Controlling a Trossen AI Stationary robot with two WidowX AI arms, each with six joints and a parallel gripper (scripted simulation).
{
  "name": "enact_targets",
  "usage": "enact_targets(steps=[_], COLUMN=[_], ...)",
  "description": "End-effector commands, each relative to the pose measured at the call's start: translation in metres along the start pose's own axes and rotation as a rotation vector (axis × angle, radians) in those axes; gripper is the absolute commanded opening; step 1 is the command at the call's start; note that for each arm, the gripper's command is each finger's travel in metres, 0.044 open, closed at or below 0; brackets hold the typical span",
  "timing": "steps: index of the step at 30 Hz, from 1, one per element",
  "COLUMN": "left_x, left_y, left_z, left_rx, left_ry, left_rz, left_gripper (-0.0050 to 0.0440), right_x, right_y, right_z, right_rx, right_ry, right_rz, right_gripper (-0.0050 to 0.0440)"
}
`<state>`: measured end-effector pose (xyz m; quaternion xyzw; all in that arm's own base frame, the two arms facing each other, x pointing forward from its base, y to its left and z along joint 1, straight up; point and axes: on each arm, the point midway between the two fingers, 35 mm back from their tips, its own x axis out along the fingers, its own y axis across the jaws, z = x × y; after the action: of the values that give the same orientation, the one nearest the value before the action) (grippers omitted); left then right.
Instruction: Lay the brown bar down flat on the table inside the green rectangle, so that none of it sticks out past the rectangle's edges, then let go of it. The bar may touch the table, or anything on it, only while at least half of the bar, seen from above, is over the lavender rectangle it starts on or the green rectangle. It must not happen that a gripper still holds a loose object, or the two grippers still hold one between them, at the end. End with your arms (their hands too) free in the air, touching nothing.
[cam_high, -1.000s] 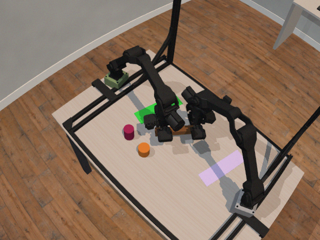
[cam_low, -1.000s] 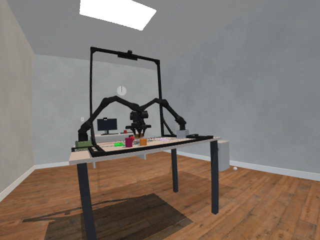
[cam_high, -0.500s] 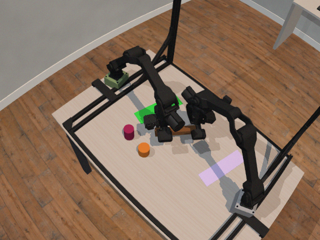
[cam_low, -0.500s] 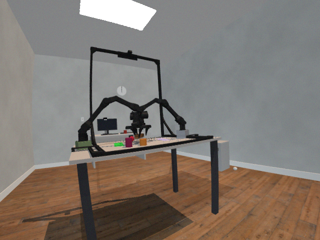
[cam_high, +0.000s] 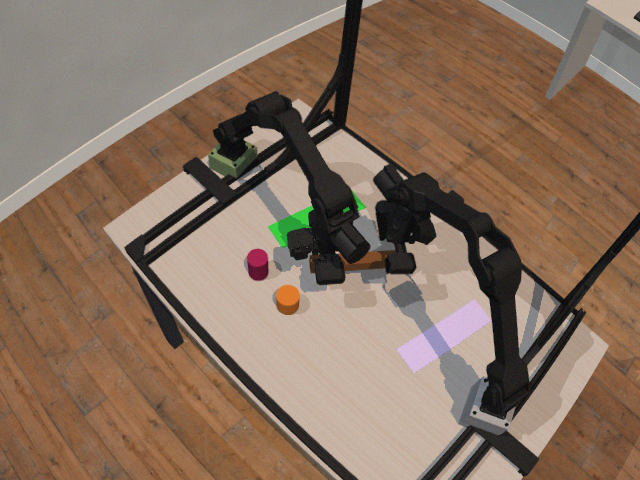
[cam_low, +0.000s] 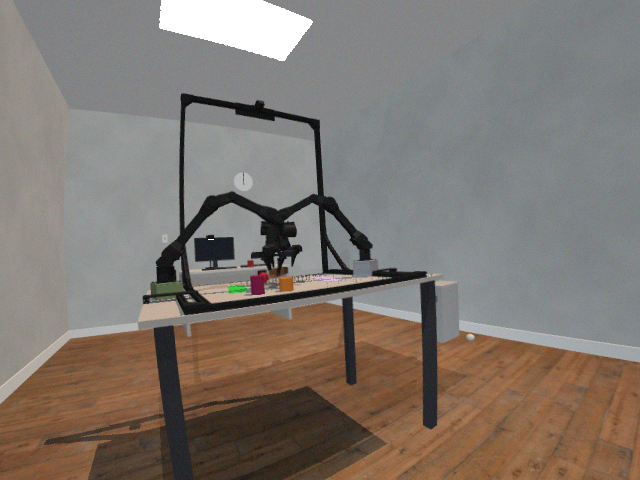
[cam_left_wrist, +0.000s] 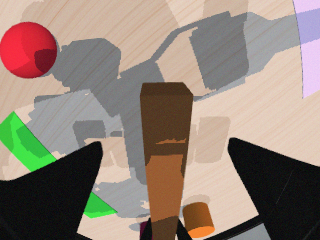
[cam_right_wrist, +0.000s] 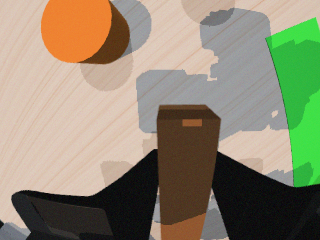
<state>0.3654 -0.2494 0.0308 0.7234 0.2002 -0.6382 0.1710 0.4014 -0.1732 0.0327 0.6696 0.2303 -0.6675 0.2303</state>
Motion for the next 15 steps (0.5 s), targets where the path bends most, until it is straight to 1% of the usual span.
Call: enact_targets(steps=[1, 5, 7, 9, 11, 15], left_x=[-0.013, -0.015, -0.022, -0.032, -0.032, -0.058], left_y=[-0.001, 0.0, 0.0, 0.002, 0.002, 0.003], left_z=[-0.001, -0.002, -0.005, -0.011, -0.011, -0.022], left_rx=[-0.003, -0.018, -0.064, -0.139, -0.139, -0.316], left_ry=[0.047, 0.049, 0.055, 0.063, 0.063, 0.071], left_rz=[0.008, 0.018, 0.049, 0.101, 0.101, 0.229], left_gripper=[0.044, 0.044, 0.044, 0.044, 0.044, 0.044], right_x=[0.001, 0.001, 0.001, 0.001, 0.001, 0.001], right_y=[0.0, 0.0, 0.0, 0.0, 0.0, 0.0], right_z=[0.0, 0.0, 0.0, 0.0, 0.0, 0.0], right_rx=[0.002, 0.002, 0.002, 0.002, 0.002, 0.002], right_ry=[-0.003, -0.003, -0.003, -0.003, -0.003, -0.003], right_rz=[-0.001, -0.001, -0.001, -0.001, -0.001, -0.001], right_gripper=[0.0, 0.0, 0.0, 0.0, 0.0, 0.0])
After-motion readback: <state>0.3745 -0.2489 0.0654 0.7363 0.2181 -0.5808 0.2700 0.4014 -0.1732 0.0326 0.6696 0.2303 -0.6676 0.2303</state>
